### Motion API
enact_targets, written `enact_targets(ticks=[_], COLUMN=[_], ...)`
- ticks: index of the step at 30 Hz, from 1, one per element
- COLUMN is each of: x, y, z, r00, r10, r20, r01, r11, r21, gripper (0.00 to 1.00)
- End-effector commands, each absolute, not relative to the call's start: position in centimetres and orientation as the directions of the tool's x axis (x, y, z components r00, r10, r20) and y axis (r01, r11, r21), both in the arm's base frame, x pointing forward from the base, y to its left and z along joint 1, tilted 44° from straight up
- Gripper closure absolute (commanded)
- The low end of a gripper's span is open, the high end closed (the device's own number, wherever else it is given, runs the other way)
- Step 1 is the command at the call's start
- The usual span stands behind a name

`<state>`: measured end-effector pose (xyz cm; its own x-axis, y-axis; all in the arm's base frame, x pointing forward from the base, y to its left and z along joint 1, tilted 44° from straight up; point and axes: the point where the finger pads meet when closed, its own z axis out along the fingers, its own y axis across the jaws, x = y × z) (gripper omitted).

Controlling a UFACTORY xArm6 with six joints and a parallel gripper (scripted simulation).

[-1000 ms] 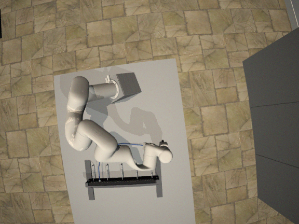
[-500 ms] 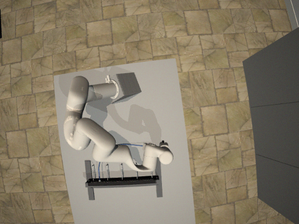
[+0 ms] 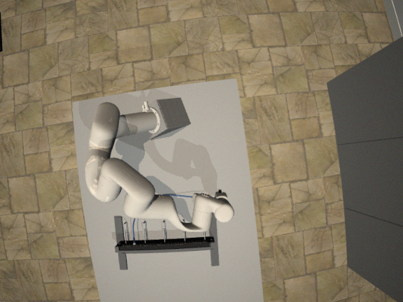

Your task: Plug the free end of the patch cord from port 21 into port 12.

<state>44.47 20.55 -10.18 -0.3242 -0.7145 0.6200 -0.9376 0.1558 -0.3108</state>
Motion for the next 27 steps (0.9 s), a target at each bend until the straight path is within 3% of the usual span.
enact_targets(ticks=[1, 27], x=[44.57, 44.73], y=[20.78, 20.94], z=[-10.02, -9.90], r00=[-0.325, -0.327], r10=[-0.717, -0.719], r20=[0.617, 0.613], r01=[-0.937, -0.936], r11=[0.155, 0.156], r21=[-0.313, -0.316], gripper=[1.00, 1.00])
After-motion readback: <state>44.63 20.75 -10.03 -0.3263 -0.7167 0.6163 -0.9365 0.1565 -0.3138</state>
